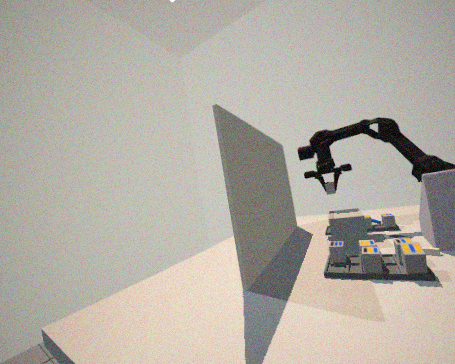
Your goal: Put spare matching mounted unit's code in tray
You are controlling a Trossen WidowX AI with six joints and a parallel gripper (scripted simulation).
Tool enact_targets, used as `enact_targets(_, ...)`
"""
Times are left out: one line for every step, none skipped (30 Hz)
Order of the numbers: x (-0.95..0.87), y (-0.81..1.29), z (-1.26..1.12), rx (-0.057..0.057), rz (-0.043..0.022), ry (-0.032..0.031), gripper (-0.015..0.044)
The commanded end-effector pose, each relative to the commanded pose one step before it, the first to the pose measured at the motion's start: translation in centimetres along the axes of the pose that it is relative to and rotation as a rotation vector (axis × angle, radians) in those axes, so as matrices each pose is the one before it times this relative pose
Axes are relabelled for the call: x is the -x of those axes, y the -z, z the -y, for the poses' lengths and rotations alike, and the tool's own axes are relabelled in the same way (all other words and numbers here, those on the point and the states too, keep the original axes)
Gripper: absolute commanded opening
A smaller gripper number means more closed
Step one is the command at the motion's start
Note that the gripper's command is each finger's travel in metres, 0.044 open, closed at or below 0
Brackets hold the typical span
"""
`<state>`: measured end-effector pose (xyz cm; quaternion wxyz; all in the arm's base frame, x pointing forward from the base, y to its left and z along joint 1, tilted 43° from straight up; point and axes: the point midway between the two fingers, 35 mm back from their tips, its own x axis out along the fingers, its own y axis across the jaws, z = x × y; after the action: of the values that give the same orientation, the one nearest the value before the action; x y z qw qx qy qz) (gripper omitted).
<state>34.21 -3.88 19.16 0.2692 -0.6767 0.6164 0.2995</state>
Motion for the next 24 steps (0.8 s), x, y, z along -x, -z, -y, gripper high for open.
enact_targets(-0.225,0.199,-0.07,0.0039,-0.00592,0.0016,0.0)
enact_targets(-0.089,-0.005,0.022,0.0,0.00019,0.00001,0.0)
enact_targets(-0.089,-0.005,0.022,0.0,0.00019,0.00001,0.0)
enact_targets(-0.089,-0.005,0.021,0.0,0.00019,0.00001,0.0)
enact_targets(-0.089,-0.005,0.021,0.0,0.00019,0.00001,0.0)
enact_targets(-0.089,-0.004,0.021,0.0,0.00018,0.00001,0.0)
enact_targets(-0.089,-0.004,0.021,0.0,0.00018,0.00001,0.0)
enact_targets(-0.089,-0.004,0.02,0.0,0.00018,0.00001,0.0)
enact_targets(-0.089,-0.004,0.02,0.0,0.00017,0.00002,0.0)
enact_targets(-0.089,-0.004,0.02,0.0,0.00017,0.00002,0.0)
enact_targets(-0.089,-0.004,0.019,0.0,0.00017,0.00002,0.0)
enact_targets(-0.089,-0.004,0.019,0.0,0.00016,0.00002,0.0)
enact_targets(-0.089,-0.004,0.019,0.0,0.00016,0.00002,0.0)
enact_targets(-0.089,-0.004,0.019,0.0,0.00016,0.00002,0.0)
enact_targets(-0.089,-0.003,0.018,0.0,0.00016,0.00002,0.0)
enact_targets(-0.089,-0.003,0.018,0.0,0.00015,0.00002,0.0)
enact_targets(-0.09,-0.003,0.018,0.0,0.00015,0.00002,0.0)
enact_targets(-0.09,-0.003,0.018,0.0,0.00015,0.00002,0.0)
enact_targets(-0.09,-0.003,0.017,0.0,0.00014,0.00002,0.0)
enact_targets(-0.09,-0.003,0.017,0.0,0.00014,0.00002,0.0)
enact_targets(-0.09,-0.003,0.017,0.0,0.00014,0.00002,0.0)
enact_targets(-0.09,-0.003,0.017,0.0,0.00013,0.00002,0.0)
enact_targets(-0.09,-0.003,0.016,0.0,0.00013,0.00002,0.0)
enact_targets(-0.09,-0.002,0.016,0.0,0.00013,0.00002,0.0)
